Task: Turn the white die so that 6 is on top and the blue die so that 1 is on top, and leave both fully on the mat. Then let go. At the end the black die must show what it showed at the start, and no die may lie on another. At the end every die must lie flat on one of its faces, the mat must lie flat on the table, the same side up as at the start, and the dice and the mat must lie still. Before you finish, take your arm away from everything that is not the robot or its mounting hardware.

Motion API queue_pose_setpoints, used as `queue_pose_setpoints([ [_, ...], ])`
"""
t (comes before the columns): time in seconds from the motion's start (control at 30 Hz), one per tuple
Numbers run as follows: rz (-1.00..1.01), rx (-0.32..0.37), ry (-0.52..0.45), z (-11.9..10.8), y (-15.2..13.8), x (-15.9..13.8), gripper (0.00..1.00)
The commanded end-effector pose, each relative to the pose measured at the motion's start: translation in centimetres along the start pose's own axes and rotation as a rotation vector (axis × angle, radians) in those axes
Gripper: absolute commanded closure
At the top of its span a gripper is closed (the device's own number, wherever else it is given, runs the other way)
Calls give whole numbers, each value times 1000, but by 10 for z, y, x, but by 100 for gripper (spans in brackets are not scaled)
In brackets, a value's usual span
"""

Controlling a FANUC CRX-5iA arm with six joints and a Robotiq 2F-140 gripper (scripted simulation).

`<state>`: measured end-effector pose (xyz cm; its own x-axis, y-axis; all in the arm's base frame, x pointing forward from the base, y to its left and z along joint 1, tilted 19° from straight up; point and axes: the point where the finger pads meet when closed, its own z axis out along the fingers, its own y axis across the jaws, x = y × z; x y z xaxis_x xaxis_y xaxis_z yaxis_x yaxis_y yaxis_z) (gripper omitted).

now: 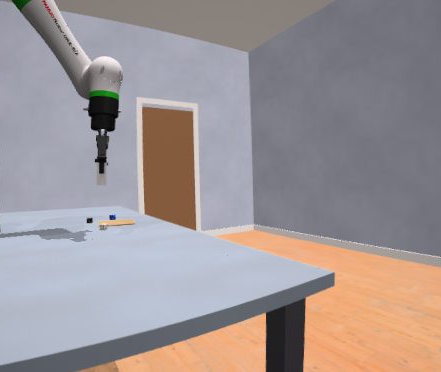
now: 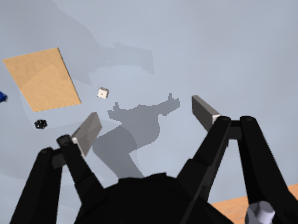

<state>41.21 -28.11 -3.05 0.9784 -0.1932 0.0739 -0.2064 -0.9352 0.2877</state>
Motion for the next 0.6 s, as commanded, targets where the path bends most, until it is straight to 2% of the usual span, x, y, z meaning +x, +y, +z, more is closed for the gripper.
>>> queue_pose_setpoints([
  [0.0, -32, -10, 10, 3, -27, 8, 0],
  [0.1, -100, -13, 27, 7, -77, 13, 0],
  [0.13, -100, -13, 27, 7, -77, 13, 0],
  [0.23, -138, -14, 37, 9, -105, 14, 0],
  [0.33, -152, -14, 41, 10, -115, 13, 0],
  [0.57, -153, -14, 41, 10, -116, 13, 0],
])
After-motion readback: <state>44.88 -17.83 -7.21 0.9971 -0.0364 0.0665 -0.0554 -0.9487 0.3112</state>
